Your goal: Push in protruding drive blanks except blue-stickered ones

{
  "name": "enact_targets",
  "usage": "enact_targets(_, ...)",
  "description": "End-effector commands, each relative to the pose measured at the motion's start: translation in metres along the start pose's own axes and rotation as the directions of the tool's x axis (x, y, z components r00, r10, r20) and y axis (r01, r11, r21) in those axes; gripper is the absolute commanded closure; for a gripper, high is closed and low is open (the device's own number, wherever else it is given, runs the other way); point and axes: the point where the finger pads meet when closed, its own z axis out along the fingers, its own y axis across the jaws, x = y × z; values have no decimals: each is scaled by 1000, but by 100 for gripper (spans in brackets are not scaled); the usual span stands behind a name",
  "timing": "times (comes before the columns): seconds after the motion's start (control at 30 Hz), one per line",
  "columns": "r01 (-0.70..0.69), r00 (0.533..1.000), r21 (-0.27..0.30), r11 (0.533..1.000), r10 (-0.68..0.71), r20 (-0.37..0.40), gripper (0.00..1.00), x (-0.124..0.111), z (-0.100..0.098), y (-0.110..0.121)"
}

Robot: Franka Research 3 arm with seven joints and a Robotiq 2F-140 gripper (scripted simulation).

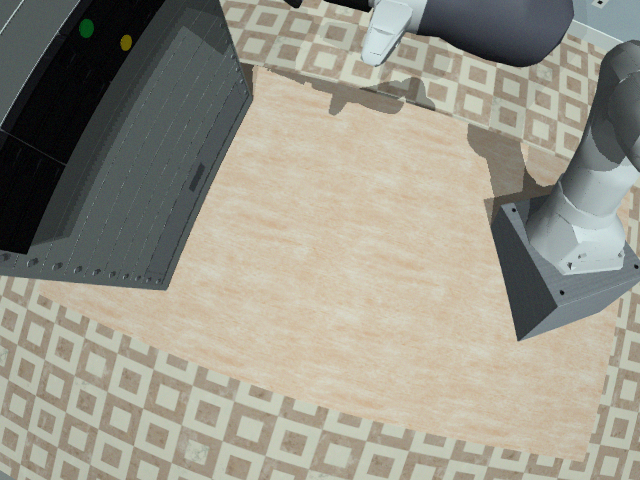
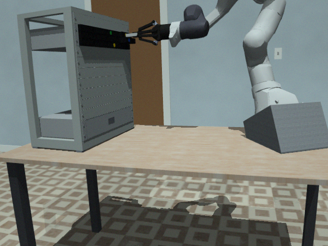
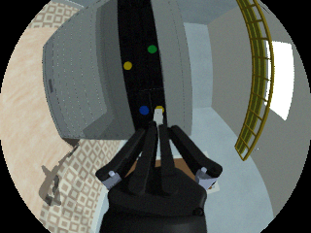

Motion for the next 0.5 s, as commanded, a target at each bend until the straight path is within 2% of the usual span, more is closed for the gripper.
enact_targets(0.0, 2, 1000, -14, 1000, -2, 9, 100, -5, 4, 8)
enact_targets(0.47, 2, 1000, -14, 1000, -2, 9, 100, -6, 7, 10)
